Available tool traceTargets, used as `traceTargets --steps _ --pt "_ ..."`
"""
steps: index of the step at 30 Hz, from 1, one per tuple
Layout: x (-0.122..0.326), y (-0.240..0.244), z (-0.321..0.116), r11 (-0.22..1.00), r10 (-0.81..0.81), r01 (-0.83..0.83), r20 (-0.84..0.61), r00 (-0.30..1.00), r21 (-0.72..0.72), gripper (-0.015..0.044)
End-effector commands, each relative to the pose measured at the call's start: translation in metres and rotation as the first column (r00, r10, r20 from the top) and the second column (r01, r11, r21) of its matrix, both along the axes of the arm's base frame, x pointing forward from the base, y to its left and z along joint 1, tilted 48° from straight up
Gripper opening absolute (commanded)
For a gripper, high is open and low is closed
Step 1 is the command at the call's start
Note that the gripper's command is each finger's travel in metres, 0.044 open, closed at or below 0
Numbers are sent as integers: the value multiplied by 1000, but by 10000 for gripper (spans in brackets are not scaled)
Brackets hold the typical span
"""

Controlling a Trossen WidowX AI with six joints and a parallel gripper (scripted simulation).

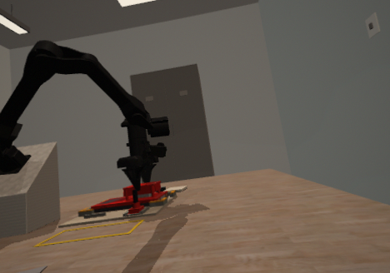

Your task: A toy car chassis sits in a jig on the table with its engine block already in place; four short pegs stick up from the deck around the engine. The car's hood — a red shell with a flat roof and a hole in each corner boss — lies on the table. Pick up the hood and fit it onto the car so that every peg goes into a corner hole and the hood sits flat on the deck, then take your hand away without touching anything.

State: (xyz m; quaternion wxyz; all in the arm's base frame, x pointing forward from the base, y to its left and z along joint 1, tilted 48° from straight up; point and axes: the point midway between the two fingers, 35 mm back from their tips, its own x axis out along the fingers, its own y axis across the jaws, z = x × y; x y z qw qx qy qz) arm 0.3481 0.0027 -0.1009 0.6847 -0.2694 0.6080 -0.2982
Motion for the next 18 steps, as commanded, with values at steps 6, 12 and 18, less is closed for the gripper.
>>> traceTargets --steps 6,12,18 --pt "0 -4 -3 1000 0 0 -1 1000 -4 0" --pt "0 -6 -4 1000 0 0 -1 1000 -4 0" --pt "1 -7 -6 1000 0 0 -1 1000 -4 0"
